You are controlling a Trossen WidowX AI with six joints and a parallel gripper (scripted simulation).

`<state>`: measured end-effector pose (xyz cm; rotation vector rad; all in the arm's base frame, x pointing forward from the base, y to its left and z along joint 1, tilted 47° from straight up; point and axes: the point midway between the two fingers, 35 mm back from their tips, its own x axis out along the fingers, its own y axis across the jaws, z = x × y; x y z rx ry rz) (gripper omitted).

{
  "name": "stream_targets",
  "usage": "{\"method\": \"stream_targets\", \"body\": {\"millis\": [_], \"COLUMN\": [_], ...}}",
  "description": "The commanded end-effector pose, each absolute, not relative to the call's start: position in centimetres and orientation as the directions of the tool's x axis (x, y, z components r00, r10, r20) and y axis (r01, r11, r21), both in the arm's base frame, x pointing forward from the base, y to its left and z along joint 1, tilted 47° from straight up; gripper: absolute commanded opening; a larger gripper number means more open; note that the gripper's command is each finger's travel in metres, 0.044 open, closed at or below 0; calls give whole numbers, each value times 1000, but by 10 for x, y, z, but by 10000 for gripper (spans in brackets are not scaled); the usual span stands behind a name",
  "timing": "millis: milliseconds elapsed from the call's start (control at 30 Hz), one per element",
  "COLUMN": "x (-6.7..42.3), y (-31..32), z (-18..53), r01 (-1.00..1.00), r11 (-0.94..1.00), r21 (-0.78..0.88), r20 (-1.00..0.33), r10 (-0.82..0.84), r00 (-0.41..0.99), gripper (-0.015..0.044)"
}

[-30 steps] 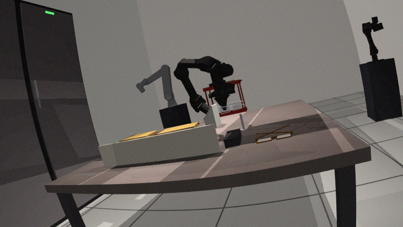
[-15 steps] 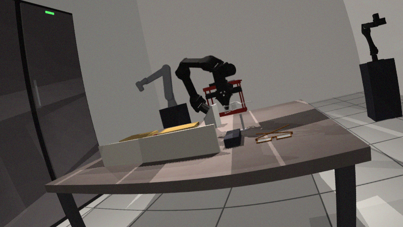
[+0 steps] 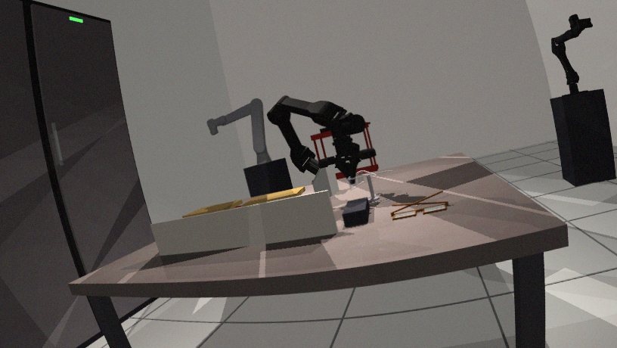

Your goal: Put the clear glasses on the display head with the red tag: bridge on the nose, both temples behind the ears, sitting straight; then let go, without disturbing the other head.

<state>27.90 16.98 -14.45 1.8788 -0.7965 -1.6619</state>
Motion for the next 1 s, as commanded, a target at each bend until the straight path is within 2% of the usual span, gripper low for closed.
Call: {"method": "stream_targets", "body": {"millis": [0,967], "x": [279,264], "y": [164,158], "z": [-150,-146], "r01": [-83,-83], "r11": [-699,-699], "r21": [710,711], "r20": [-694,-694], "r10": [-715,-715], "r00": [86,85], "gripper": [0,0]}}
